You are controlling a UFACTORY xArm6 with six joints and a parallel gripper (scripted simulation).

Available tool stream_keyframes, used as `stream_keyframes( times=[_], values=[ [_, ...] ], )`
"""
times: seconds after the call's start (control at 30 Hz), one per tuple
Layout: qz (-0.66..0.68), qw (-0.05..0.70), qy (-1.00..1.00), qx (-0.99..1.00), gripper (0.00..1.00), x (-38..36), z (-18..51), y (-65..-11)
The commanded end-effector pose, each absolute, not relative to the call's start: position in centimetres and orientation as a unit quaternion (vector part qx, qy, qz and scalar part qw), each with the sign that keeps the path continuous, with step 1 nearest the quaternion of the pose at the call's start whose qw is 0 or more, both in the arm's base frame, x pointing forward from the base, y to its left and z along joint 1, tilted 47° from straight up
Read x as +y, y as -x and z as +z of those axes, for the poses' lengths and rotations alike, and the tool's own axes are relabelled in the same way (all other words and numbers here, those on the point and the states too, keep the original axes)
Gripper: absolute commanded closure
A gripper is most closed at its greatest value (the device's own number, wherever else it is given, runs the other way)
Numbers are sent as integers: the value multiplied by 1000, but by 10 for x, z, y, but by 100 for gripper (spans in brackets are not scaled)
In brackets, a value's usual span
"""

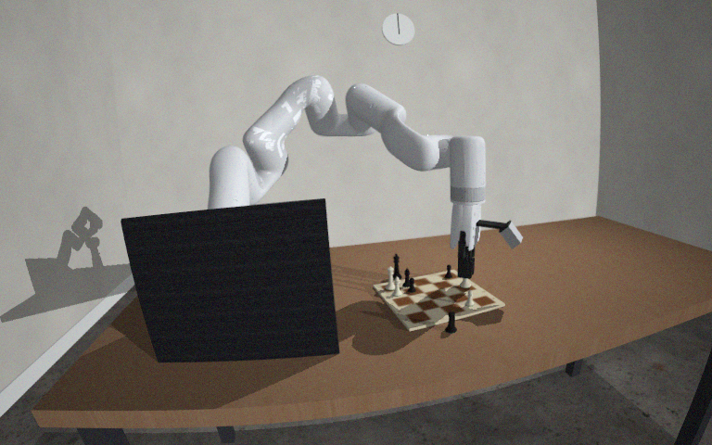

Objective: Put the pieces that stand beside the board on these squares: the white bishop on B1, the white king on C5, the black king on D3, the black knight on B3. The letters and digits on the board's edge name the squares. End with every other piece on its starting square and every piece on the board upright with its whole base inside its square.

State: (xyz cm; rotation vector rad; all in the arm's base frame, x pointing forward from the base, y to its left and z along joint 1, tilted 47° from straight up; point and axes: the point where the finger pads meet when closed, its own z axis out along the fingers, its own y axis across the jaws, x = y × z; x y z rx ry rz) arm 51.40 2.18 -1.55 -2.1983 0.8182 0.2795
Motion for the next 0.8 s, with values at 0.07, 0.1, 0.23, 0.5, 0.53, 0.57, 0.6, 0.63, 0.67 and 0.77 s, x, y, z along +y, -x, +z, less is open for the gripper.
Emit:
stream_keyframes(
  times=[0.07,0.1,0.23,0.5,0.53,0.57,0.6,0.63,0.67,0.77],
  values=[
    [108,380,861,321,100,21,-14,-515],
    [108,380,861,321,100,21,-14,-515],
    [108,380,861,321,100,21,-15,-515],
    [108,380,861,321,100,23,-16,-515],
    [108,380,861,321,100,23,-17,-515],
    [108,380,861,321,100,23,-17,-515],
    [108,380,861,321,100,23,-17,-515],
    [108,380,861,321,100,23,-17,-515],
    [108,380,861,321,100,23,-17,-515],
    [108,380,861,321,100,23,-17,-515]
  ],
)
